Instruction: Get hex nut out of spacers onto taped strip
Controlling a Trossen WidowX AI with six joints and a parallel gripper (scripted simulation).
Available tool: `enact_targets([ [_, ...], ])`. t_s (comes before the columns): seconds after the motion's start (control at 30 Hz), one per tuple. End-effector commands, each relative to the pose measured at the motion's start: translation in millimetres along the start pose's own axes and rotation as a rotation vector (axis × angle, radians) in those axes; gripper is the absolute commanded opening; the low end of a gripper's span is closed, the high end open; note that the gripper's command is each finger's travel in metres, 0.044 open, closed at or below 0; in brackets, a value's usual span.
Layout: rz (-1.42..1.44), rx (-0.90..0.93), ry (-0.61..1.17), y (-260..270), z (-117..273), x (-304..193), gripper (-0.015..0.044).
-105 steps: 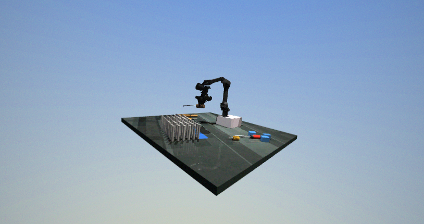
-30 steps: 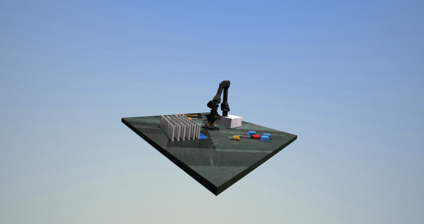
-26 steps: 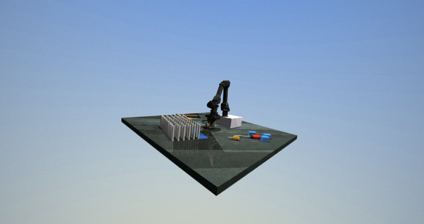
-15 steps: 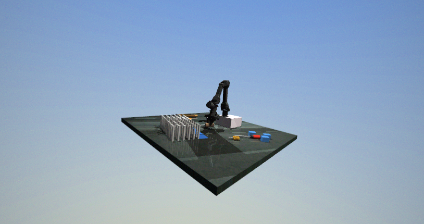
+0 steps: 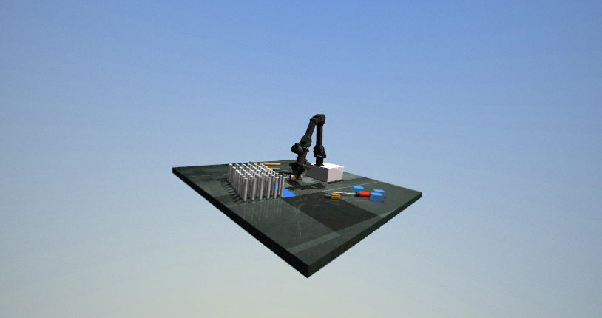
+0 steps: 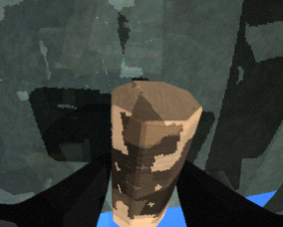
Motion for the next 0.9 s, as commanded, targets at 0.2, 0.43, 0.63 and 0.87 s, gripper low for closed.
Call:
enact_targets([
  [0.2, 0.003, -0.003, -0.001, -3, -2, -8, 0.0000],
  [0.43, 0.003, -0.003, -0.001, -4, -4, -12, 0.0000],
  [0.63, 0.003, -0.003, 0.000, -4, -5, -16, 0.0000],
  [0.87, 0.003, -0.003, 0.000, -5, -6, -20, 0.0000],
])
Point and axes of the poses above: the point midway between the two fingers, 35 mm back from their tips, its own z axis back along the fingers, its own y axis across the jaws, x = y × z, the point moved 10 cm from there along z, back along the fingers, and after that the axes turned 13 degrees about -z, right-handed, at the moved point
